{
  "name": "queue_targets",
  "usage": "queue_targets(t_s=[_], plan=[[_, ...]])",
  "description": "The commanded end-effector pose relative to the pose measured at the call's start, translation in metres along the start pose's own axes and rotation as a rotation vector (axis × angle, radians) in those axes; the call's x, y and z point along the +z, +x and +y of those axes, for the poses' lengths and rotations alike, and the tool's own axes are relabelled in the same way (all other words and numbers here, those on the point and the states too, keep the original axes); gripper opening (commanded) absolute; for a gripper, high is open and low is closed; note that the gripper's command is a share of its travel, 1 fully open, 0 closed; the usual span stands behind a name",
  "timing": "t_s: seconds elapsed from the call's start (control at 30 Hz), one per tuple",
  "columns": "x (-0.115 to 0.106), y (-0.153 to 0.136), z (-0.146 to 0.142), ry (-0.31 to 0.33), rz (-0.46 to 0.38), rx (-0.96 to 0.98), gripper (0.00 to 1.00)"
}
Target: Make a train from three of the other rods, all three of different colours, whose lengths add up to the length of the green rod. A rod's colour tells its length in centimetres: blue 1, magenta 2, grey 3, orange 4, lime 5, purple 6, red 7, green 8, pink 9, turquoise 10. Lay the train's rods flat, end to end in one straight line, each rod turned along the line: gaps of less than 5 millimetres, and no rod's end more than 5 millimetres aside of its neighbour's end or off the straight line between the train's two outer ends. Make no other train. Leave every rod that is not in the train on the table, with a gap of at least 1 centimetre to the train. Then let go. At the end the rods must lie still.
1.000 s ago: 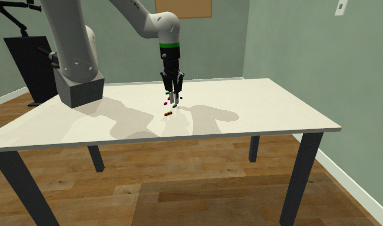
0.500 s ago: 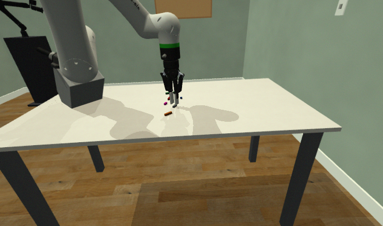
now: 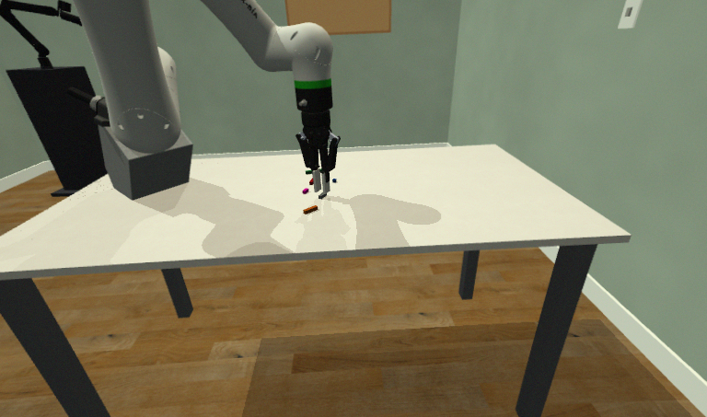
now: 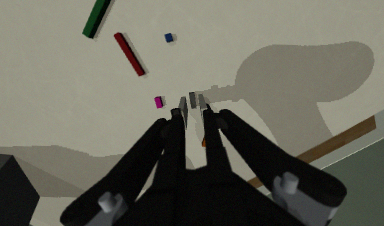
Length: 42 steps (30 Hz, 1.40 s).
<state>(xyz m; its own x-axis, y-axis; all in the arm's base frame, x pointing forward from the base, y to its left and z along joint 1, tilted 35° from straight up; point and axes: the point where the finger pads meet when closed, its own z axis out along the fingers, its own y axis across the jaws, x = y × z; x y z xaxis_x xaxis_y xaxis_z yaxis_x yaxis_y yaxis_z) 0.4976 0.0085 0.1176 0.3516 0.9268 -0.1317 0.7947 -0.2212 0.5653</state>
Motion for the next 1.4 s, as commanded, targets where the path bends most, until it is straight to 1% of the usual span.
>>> queue_targets(t_s=[0.0, 0.6, 1.37], plan=[[0.0, 0.0, 0.0, 0.0, 0.0, 0.0, 0.15], [0.001, 0.0, 0.0, 0.0, 0.0, 0.0, 0.15], [0.016, 0.0, 0.0, 0.0, 0.0, 0.0, 0.15]])
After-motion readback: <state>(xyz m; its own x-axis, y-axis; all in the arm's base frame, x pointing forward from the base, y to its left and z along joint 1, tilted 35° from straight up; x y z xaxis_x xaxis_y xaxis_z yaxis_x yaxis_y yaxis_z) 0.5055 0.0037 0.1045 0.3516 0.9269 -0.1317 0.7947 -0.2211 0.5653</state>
